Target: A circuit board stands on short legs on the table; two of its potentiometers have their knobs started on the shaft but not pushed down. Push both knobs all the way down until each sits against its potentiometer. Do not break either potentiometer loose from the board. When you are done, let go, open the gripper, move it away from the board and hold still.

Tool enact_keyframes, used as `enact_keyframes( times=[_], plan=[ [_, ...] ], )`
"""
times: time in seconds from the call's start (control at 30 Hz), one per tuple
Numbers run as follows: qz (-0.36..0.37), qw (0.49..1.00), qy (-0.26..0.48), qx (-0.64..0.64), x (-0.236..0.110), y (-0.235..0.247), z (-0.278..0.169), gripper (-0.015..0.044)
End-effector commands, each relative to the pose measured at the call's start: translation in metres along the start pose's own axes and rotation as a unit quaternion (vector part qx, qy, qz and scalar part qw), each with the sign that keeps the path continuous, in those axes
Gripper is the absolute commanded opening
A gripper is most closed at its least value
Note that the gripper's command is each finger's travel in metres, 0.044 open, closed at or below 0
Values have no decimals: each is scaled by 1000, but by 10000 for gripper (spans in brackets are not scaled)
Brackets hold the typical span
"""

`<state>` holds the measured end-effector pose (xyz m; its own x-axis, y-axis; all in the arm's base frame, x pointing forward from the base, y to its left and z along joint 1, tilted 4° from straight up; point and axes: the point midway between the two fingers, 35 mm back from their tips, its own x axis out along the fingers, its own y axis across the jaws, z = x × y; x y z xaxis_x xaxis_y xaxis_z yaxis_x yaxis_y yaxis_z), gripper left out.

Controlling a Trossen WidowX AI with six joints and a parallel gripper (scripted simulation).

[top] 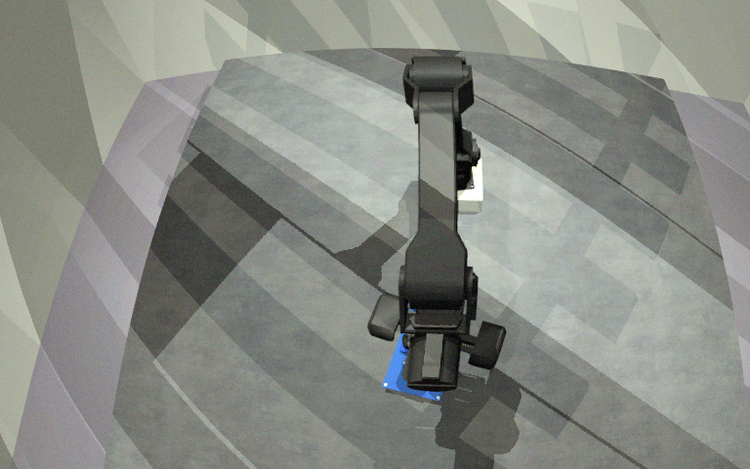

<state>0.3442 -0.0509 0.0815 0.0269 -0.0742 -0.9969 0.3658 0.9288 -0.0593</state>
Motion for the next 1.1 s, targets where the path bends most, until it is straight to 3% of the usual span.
enact_keyframes(
  times=[0.0,1.07],
  plan=[
    [-2,1000,1,0,3,-1,0,0],
    [-2,1000,1,0,5,-1,0,0]
  ],
)
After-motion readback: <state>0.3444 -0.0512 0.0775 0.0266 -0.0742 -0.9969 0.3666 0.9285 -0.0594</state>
